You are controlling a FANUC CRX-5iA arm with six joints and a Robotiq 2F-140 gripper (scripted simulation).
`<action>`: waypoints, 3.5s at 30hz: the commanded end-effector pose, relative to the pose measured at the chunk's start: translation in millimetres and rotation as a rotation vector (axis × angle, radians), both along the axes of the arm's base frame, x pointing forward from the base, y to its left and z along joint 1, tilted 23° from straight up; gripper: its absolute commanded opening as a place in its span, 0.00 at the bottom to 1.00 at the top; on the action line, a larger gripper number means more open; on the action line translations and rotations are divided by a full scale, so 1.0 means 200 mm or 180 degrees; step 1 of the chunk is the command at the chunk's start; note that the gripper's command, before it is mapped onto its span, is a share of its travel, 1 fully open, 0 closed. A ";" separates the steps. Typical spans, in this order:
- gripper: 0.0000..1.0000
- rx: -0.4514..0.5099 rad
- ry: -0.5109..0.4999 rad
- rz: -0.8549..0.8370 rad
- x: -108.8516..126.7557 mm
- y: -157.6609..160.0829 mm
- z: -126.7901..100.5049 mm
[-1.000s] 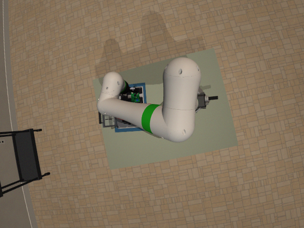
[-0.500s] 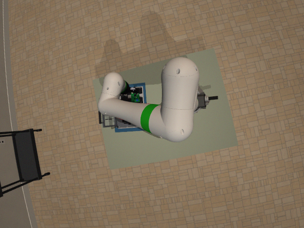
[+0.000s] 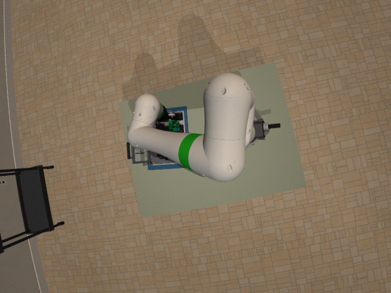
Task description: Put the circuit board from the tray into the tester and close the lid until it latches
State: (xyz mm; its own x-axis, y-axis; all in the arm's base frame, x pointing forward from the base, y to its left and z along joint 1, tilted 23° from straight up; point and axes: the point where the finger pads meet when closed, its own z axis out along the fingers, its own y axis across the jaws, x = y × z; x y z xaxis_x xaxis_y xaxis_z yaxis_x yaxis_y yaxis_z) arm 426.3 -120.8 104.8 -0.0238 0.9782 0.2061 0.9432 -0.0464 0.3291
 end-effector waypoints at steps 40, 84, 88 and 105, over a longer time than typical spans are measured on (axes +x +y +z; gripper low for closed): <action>0.58 -0.0001 -0.0001 0.0000 0.05 0.03 -0.15; 0.58 -0.0001 -0.0001 0.0000 0.06 0.03 -0.15; 0.58 -0.0001 -0.0001 0.0000 0.06 0.03 -0.15; 0.58 -0.0001 -0.0001 0.0000 0.06 0.03 -0.16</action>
